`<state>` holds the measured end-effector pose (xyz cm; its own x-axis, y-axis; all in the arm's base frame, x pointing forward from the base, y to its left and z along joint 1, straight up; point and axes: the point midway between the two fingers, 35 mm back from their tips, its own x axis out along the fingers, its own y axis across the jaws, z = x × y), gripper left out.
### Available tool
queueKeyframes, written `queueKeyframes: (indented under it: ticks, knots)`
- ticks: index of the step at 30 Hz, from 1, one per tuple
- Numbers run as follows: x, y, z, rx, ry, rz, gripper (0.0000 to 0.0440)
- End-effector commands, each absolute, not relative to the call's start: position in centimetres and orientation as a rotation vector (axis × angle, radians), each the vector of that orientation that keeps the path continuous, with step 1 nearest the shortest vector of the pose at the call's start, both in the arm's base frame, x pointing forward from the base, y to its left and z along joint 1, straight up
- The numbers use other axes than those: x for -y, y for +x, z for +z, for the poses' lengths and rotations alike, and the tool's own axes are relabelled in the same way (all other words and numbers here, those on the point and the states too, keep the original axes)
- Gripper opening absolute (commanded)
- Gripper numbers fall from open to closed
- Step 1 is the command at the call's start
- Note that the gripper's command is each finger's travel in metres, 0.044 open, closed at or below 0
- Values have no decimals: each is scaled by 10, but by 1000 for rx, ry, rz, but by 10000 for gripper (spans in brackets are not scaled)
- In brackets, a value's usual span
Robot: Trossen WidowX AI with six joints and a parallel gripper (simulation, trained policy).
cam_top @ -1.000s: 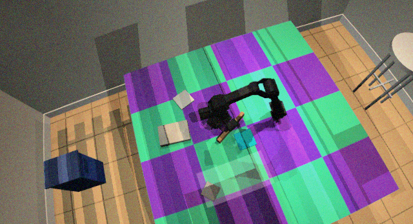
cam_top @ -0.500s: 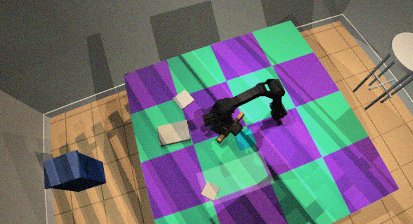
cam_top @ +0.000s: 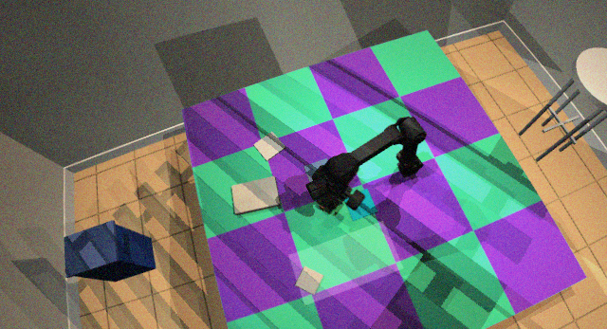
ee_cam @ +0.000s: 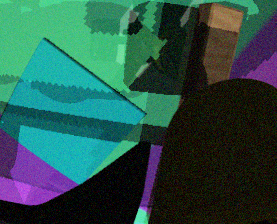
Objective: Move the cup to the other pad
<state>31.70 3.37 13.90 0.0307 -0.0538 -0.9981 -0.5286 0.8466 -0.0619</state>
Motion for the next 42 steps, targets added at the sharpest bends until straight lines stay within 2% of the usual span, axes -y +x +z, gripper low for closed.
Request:
queueKeyframes:
  ticks: [1,19,42]
  knots:
    - [-48,312,138,-1497,-493,399,0]
    - [-91,285,125,-1458,-516,414,0]
    - [-97,244,75,-1466,-481,364,7]
